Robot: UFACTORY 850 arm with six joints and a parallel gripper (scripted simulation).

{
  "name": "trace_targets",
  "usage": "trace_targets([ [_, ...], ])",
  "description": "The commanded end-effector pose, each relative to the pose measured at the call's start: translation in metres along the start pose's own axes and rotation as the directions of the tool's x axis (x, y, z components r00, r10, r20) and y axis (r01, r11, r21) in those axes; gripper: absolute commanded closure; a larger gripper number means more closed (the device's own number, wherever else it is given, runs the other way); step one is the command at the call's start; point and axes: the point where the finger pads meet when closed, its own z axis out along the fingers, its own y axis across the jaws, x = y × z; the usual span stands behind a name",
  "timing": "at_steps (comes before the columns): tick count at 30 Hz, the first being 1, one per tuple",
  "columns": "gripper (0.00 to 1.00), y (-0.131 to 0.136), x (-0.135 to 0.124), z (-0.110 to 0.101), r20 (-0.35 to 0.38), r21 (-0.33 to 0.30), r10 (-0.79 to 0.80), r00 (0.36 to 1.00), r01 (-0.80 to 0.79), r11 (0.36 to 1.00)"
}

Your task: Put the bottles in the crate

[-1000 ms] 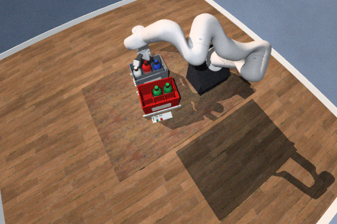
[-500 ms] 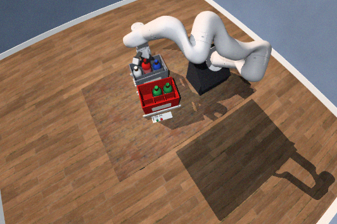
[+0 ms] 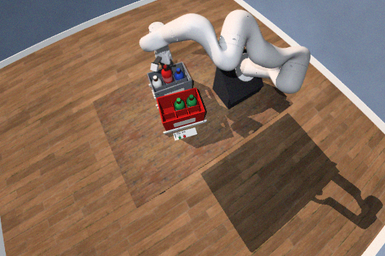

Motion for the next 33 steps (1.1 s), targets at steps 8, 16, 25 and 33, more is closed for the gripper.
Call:
trace_targets([
  [8,1.00,0.001,0.000,-0.019,0.000,-0.002,-0.001,1.000,0.001,1.000],
  [16,1.00,0.001,0.000,-0.029,0.000,-0.002,-0.001,1.000,0.001,1.000],
  [25,1.00,0.001,0.000,-0.044,0.000,-0.002,-0.001,1.000,0.001,1.000],
  [33,1.00,0.001,0.000,-0.054,0.000,-0.002,-0.001,1.000,0.001,1.000],
])
